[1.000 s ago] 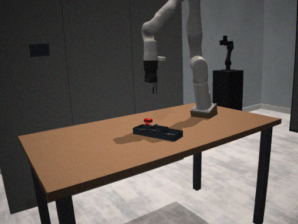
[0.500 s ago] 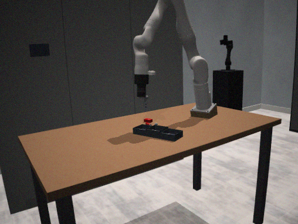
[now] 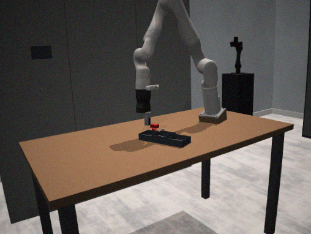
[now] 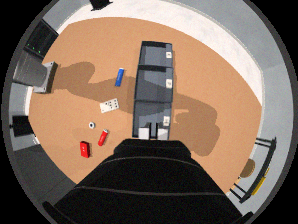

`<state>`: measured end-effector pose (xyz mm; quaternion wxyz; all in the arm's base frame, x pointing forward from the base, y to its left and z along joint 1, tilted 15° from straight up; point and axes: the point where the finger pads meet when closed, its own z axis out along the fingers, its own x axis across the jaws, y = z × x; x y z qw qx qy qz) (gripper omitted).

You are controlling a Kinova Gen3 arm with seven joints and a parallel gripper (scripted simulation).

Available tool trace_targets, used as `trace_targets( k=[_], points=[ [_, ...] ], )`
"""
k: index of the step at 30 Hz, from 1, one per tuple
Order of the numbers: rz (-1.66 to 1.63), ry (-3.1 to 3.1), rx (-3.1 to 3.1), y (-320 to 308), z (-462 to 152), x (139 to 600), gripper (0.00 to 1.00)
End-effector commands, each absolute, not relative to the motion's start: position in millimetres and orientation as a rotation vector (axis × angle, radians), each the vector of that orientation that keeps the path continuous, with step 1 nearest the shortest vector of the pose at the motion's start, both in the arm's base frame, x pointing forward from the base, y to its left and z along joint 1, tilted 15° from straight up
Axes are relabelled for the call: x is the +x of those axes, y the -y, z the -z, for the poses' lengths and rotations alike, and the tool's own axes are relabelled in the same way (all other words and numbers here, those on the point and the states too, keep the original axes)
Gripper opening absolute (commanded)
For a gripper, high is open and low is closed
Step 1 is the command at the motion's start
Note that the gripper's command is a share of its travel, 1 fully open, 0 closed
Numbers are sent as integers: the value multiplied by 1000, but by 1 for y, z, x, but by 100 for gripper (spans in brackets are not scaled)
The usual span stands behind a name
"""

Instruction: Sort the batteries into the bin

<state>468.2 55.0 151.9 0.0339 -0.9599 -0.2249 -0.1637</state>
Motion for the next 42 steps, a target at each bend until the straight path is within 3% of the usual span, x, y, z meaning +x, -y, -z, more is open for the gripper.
trace_targets(
  k=[1, 16, 30, 42],
  points=[
    [456, 459, -2993, -63, -151, 468, 31],
    [336, -596, -2886, -63, -151, 468, 31],
    [213, -1607, -2423, -63, -151, 468, 31],
    [211, -1622, -2416, -63, -151, 468, 31]
  ],
)
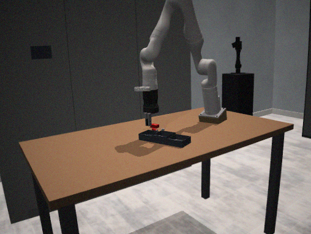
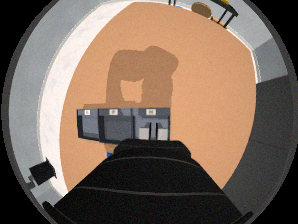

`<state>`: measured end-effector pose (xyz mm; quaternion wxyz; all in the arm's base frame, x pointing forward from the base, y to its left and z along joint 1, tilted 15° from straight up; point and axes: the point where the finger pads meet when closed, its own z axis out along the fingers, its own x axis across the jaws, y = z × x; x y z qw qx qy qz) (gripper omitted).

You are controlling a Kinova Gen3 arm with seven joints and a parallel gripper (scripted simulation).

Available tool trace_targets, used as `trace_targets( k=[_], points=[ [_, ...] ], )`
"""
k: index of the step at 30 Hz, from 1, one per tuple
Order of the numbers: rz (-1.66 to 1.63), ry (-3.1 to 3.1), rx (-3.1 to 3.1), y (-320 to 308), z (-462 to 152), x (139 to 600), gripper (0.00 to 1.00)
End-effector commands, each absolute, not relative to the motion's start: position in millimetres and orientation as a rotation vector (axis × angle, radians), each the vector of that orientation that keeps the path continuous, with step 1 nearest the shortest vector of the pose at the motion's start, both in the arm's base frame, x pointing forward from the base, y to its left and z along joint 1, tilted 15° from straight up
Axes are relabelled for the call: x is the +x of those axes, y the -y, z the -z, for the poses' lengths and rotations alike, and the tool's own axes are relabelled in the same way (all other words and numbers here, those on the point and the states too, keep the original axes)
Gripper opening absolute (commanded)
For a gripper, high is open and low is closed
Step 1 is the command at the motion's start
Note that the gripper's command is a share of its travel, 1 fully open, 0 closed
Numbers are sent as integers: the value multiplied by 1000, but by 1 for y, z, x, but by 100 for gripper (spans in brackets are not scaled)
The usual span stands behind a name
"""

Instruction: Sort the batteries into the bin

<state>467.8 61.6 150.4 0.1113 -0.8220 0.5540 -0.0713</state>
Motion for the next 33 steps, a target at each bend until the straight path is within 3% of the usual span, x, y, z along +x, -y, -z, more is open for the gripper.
trace_targets(
  k=[1, 33],
  points=[
    [211, -1622, -2416, -64, -149, 469, 31],
    [211, -1622, -2416, -69, -101, 481, 31]
  ],
)
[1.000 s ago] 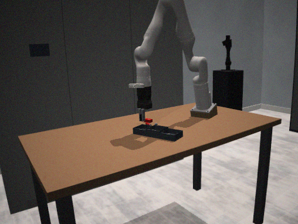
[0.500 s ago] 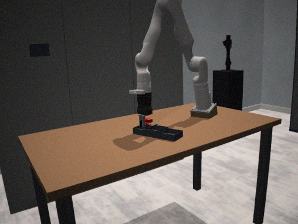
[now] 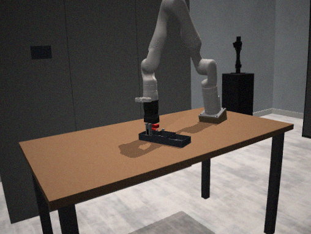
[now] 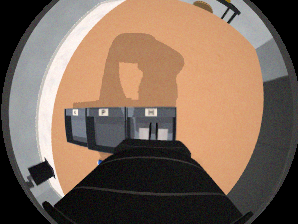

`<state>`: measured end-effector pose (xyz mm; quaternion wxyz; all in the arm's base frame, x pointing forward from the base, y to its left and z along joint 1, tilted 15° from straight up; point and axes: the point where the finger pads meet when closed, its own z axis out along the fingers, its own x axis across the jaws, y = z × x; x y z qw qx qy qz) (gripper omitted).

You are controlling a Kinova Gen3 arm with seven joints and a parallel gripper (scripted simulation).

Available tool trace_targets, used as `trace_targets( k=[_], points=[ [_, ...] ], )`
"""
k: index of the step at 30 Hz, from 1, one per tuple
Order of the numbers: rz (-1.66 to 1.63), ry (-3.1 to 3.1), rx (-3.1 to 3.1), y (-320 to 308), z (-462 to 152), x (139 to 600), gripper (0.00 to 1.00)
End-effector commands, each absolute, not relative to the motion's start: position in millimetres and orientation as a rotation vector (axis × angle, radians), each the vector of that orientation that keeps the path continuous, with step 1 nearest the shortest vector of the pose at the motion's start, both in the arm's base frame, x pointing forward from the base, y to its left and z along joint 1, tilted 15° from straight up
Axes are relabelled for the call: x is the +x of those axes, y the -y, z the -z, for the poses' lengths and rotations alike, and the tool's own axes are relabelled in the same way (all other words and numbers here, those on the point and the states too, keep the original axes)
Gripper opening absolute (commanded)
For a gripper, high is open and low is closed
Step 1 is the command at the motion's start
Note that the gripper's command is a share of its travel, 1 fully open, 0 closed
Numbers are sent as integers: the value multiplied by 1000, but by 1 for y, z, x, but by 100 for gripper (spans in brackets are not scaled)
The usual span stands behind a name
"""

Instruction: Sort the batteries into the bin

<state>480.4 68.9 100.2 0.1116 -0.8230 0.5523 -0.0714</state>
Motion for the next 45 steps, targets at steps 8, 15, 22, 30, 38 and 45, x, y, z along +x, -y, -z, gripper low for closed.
trace_targets(
  k=[8, 15, 22, 30, 38, 45],
  points=[
    [211, -1622, -2416, -69, -101, 481, 31],
    [211, -1622, -2416, -69, -101, 481, 31],
    [211, -1622, -2416, -69, -101, 481, 31],
    [211, -1622, -2416, -69, -101, 481, 31],
    [211, -1622, -2416, -69, -101, 481, 31],
    [211, -1622, -2416, -68, -107, 479, 31]
  ],
)
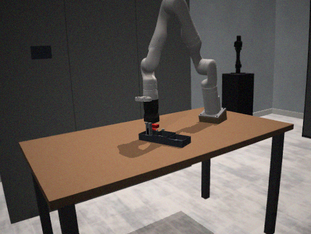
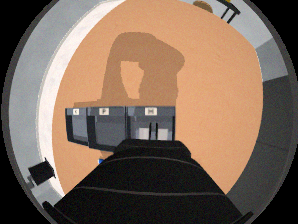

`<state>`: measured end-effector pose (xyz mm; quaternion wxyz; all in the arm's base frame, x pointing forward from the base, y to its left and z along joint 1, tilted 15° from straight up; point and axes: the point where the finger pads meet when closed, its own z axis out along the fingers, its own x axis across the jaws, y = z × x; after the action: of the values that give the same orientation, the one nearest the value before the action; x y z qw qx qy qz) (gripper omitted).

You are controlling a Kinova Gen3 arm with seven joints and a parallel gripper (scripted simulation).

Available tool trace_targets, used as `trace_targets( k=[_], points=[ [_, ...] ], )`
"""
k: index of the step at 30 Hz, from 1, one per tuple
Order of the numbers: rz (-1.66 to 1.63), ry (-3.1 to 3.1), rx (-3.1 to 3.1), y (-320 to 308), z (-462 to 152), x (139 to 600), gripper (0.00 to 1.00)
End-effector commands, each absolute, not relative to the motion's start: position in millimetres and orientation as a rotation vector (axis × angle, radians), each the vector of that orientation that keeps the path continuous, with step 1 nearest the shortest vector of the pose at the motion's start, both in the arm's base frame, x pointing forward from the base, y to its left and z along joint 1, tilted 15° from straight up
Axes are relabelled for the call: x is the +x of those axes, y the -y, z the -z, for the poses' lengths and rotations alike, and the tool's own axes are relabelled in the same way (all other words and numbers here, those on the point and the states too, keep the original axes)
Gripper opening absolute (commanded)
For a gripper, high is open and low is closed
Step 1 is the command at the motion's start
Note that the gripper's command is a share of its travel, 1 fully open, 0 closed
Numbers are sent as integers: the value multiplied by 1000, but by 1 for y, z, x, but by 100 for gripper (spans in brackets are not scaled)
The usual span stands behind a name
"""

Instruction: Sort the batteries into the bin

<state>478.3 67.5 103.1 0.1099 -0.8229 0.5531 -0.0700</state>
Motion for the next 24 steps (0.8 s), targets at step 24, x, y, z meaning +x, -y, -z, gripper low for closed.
trace_targets(
  k=[24],
  points=[
    [211, -1622, -2416, -64, -148, 469, 31]
  ],
)
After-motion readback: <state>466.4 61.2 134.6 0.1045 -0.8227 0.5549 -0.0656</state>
